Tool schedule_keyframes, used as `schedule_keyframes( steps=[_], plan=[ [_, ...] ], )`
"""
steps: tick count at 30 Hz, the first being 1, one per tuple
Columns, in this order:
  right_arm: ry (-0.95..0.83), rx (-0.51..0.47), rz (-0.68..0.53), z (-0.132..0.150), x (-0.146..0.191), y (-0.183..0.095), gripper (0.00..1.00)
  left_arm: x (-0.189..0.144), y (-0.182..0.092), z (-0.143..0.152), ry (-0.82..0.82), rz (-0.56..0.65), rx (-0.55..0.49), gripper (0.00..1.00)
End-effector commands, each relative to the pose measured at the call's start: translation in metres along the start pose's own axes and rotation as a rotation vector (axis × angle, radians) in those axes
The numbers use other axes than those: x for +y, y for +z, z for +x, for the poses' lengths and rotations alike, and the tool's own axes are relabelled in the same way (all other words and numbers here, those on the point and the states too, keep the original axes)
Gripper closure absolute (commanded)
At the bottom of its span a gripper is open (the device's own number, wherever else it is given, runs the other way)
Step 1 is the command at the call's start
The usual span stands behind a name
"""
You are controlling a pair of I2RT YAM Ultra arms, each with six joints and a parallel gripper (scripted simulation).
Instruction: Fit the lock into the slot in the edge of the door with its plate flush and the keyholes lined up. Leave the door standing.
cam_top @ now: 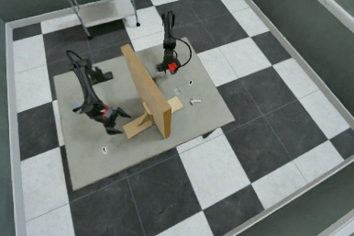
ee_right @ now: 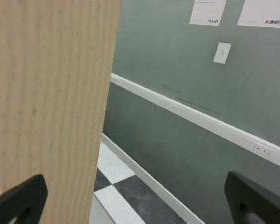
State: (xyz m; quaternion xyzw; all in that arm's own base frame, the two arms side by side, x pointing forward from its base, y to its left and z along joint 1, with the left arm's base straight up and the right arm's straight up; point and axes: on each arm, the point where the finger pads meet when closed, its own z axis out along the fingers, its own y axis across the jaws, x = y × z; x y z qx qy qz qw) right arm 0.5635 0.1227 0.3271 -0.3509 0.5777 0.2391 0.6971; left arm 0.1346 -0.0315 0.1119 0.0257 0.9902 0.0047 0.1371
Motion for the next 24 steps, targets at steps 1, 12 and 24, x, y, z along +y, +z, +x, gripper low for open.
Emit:
schedule_keyframes(
  steps=[1, 12, 24],
  plan=[
    [-0.017, -0.015, 0.003, -0.011, -0.001, -0.001, 0.0, 0.0, -0.001, -0.003, -0.002, 0.001, -0.008, 0.0],
    [-0.017, -0.015, 0.003, -0.011, -0.001, -0.001, 0.0, 0.0, -0.001, -0.003, -0.002, 0.001, -0.008, 0.0],
    [-0.098, 0.295, 0.108, 0.027, 0.009, -0.025, 0.0, -0.006, -0.025, -0.039, 0.293, 0.01, 0.064, 0.0]
  ],
)
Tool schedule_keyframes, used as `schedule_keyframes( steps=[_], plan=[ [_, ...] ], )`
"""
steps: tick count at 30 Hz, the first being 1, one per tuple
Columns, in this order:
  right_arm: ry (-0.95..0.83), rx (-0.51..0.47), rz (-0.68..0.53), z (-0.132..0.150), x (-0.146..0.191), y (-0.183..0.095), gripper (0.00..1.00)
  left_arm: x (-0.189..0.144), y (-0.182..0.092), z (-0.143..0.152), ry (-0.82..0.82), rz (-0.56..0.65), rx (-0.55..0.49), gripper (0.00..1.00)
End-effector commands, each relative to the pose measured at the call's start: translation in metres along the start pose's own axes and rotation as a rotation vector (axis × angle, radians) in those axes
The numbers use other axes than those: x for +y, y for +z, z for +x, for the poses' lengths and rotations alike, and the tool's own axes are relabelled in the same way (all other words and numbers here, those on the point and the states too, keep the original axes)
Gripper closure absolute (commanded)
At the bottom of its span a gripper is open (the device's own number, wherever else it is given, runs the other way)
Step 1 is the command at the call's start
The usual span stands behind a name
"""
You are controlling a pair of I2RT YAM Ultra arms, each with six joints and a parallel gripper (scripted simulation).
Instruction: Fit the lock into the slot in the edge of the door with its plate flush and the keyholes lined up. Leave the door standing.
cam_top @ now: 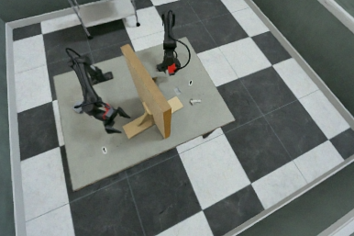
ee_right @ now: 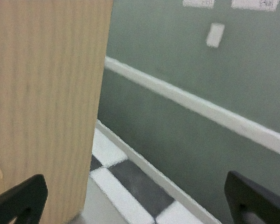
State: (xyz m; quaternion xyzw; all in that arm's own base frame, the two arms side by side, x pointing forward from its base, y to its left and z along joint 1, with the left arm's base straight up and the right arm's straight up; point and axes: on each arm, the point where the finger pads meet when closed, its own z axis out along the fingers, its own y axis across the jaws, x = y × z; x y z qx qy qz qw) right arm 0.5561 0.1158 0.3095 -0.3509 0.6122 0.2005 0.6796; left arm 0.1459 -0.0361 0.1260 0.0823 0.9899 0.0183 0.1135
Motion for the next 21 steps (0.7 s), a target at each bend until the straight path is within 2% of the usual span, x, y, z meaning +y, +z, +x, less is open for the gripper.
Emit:
schedule_keyframes(
  steps=[1, 2, 8, 10, 11, 12, 16, 21],
  plan=[
    [-0.116, 0.262, 0.071, 0.015, 0.005, -0.02, 0.0, 0.0, -0.019, -0.031, 0.241, 0.02, 0.028, 0.0],
    [-0.143, 0.34, 0.07, 0.026, 0.01, -0.03, 0.0, 0.0, -0.022, -0.039, 0.305, 0.025, 0.04, 0.0],
    [-0.264, 0.543, 0.032, 0.053, 0.031, -0.071, 0.0, 0.0, -0.028, -0.069, 0.527, 0.048, 0.079, 0.0],
    [-0.264, 0.543, 0.032, 0.053, 0.031, -0.071, 0.0, 0.0, -0.028, -0.069, 0.527, 0.048, 0.079, 0.0],
    [-0.245, 0.637, -0.013, 0.074, 0.044, -0.082, 0.0, 0.0, -0.029, -0.073, 0.556, 0.052, 0.083, 0.0],
    [-0.306, 0.657, -0.018, 0.068, 0.048, -0.095, 0.0, 0.0, -0.029, -0.082, 0.619, 0.061, 0.093, 0.0],
    [-0.359, 0.796, -0.104, 0.09, 0.071, -0.129, 0.0, 0.0, -0.029, -0.099, 0.741, 0.081, 0.111, 0.0],
    [-0.433, 0.956, -0.244, 0.102, 0.104, -0.179, 0.0, 0.002, -0.026, -0.12, 0.891, 0.111, 0.13, 0.0]
  ],
)
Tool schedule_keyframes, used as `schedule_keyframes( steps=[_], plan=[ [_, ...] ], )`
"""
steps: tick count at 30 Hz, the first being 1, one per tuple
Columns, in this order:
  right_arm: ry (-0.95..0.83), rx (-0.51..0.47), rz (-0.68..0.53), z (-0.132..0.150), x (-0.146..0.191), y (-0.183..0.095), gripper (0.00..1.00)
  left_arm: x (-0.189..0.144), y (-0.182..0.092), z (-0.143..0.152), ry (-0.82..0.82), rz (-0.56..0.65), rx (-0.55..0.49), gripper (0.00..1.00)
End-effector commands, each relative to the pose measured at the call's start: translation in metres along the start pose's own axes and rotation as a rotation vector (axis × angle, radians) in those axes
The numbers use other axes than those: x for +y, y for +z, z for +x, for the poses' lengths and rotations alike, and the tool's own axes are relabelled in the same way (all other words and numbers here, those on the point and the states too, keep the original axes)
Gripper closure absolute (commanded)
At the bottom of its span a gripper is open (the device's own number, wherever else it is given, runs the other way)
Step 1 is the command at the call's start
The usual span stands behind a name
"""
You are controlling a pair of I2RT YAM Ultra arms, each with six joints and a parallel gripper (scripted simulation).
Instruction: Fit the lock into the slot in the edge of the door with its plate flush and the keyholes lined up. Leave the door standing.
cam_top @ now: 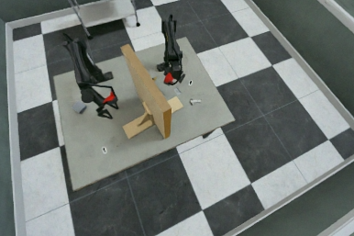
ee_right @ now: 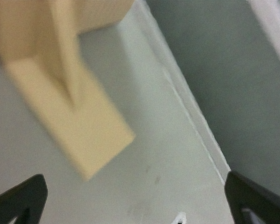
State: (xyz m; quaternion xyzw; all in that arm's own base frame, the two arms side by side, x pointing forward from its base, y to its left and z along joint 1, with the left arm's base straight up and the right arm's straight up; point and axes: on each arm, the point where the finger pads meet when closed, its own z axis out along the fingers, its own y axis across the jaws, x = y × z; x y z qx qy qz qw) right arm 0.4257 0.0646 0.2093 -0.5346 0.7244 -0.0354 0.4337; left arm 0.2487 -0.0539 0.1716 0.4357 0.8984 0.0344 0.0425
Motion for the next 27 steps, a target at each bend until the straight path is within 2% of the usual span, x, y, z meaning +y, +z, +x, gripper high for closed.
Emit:
schedule_keyframes(
  steps=[1, 4, 6, 7, 11, 13, 17, 27],
  plan=[
    [-0.127, 0.243, -0.191, 0.041, 0.048, -0.036, 0.0, 0.008, -0.005, -0.008, 0.186, 0.053, 0.006, 0.0],
    [-0.202, 0.31, -0.283, 0.056, 0.077, -0.062, 0.0, 0.018, -0.003, -0.017, 0.28, 0.071, 0.011, 0.0],
    [-0.202, 0.31, -0.283, 0.056, 0.077, -0.062, 0.0, 0.018, -0.003, -0.017, 0.28, 0.071, 0.011, 0.0],
    [-0.236, 0.365, -0.377, 0.063, 0.096, -0.077, 0.0, 0.021, -0.002, -0.02, 0.311, 0.077, 0.013, 0.0],
    [-0.349, 0.423, -0.513, 0.08, 0.137, -0.127, 0.0, 0.037, 0.003, -0.033, 0.458, 0.108, 0.015, 0.0],
    [-0.391, 0.455, -0.588, 0.084, 0.147, -0.14, 0.0, 0.041, 0.005, -0.036, 0.49, 0.115, 0.015, 0.0],
    [-0.454, 0.53, -0.749, 0.084, 0.147, -0.141, 0.0, 0.039, 0.002, -0.037, 0.5, 0.106, 0.008, 0.0],
    [-0.454, 0.53, -0.749, 0.084, 0.147, -0.141, 0.0, 0.039, 0.0, -0.037, 0.499, 0.1, 0.004, 0.0]
  ],
)
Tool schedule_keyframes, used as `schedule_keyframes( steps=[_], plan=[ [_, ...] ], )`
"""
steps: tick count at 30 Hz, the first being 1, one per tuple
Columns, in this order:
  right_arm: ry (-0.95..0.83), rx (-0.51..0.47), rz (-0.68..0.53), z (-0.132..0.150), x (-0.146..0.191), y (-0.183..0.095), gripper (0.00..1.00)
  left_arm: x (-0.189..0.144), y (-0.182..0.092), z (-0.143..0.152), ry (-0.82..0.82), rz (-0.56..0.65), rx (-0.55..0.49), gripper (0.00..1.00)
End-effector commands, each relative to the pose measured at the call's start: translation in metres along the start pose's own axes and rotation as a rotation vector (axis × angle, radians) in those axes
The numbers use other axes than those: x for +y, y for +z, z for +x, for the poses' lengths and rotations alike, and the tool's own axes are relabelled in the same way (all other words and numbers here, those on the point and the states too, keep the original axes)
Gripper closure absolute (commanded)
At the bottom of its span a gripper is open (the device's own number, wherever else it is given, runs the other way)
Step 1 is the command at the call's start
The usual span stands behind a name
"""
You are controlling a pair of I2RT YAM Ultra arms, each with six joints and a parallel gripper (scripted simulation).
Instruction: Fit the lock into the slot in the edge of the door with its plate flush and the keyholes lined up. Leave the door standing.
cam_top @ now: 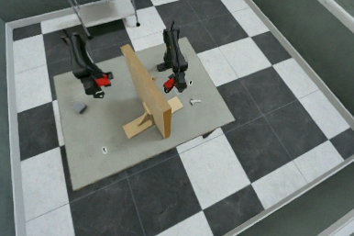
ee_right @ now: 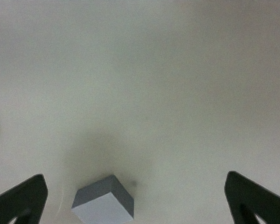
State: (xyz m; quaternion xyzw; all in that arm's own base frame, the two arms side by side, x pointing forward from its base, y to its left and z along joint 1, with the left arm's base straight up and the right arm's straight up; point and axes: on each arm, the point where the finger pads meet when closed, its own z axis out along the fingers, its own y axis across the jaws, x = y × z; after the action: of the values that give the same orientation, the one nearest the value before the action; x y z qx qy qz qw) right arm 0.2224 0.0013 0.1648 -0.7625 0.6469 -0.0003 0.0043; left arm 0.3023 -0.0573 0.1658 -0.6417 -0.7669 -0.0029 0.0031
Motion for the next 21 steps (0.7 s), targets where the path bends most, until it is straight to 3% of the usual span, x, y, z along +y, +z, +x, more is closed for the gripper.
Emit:
schedule_keyframes(
  steps=[1, 4, 11, 13, 21],
  plan=[
    [-0.005, 0.006, 0.001, 0.0, 0.001, -0.007, 0.0, -0.009, -0.012, -0.006, 0.006, -0.013, -0.023, 0.0],
    [-0.005, 0.006, 0.001, 0.0, 0.001, -0.007, 0.0, -0.037, -0.018, -0.04, -0.028, -0.072, -0.062, 0.0],
    [-0.005, 0.006, 0.001, 0.0, 0.001, -0.007, 0.0, -0.1, -0.035, -0.082, -0.118, -0.148, -0.169, 0.0],
    [-0.005, 0.006, 0.001, 0.0, 0.001, -0.007, 0.0, -0.1, -0.035, -0.082, -0.118, -0.148, -0.169, 0.0],
    [-0.005, 0.006, 0.001, 0.0, 0.001, -0.007, 0.0, -0.184, -0.046, -0.106, -0.193, -0.127, -0.347, 0.0]
  ],
)
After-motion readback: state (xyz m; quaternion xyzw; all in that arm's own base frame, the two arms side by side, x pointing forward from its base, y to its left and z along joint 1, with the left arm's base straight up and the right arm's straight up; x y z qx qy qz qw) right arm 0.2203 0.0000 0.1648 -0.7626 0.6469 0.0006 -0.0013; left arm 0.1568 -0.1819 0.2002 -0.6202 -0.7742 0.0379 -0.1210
